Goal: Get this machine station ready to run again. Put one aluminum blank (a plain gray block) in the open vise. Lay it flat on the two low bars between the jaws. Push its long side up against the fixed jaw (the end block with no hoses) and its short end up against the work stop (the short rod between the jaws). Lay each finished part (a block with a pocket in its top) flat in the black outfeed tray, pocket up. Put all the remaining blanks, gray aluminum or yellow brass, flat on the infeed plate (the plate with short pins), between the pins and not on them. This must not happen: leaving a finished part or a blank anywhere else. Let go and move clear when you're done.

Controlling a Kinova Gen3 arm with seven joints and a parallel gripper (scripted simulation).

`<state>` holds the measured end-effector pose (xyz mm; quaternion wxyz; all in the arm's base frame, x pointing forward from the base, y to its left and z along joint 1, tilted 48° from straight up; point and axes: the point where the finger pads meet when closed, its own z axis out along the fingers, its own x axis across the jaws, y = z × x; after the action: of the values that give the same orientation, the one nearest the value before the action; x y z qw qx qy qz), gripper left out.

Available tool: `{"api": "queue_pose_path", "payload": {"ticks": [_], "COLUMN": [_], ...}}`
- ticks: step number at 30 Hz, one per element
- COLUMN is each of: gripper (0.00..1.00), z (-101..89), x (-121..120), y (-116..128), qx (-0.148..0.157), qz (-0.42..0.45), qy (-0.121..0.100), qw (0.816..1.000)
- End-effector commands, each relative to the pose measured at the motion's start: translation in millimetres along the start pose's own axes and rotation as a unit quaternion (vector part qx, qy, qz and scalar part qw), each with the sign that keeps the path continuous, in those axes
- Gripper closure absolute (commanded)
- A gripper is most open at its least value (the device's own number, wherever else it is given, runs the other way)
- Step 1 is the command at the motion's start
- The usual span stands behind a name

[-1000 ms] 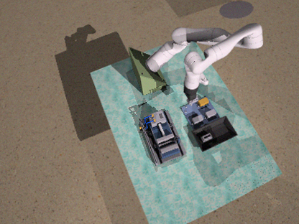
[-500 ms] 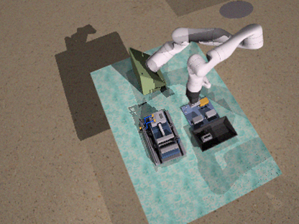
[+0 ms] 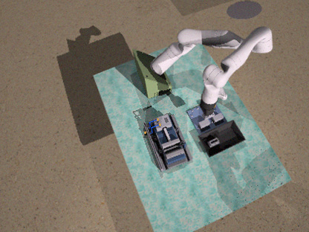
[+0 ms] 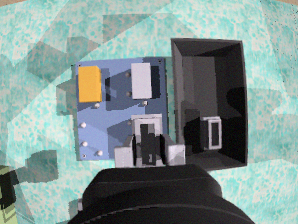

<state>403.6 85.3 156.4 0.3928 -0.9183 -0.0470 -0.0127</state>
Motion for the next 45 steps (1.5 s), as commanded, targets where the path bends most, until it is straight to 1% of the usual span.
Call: {"api": "queue_pose_path", "payload": {"ticks": [1,12,14,23,29,38,45], "gripper": [1.0,1.0,1.0,1.0,1.0,1.0,1.0], "z": [1.7,4.0,4.0,7.8,9.8,11.0,11.4], "x": [18.8,74.4,74.4,104.2,115.0,120.4,120.2], "y": [-8.3,-41.4,-41.4,-69.4,-82.3,-89.2,-89.7], "qx": [0.002,0.005,0.005,0.011,0.013,0.015,0.016], "qz": [0.005,0.003,0.003,-0.003,-0.008,-0.008,-0.006], "qy": [-0.001,-0.003,-0.003,-0.006,-0.009,-0.01,-0.011], "qw": [1.0,1.0,1.0,1.0,1.0,1.0,1.0]}}
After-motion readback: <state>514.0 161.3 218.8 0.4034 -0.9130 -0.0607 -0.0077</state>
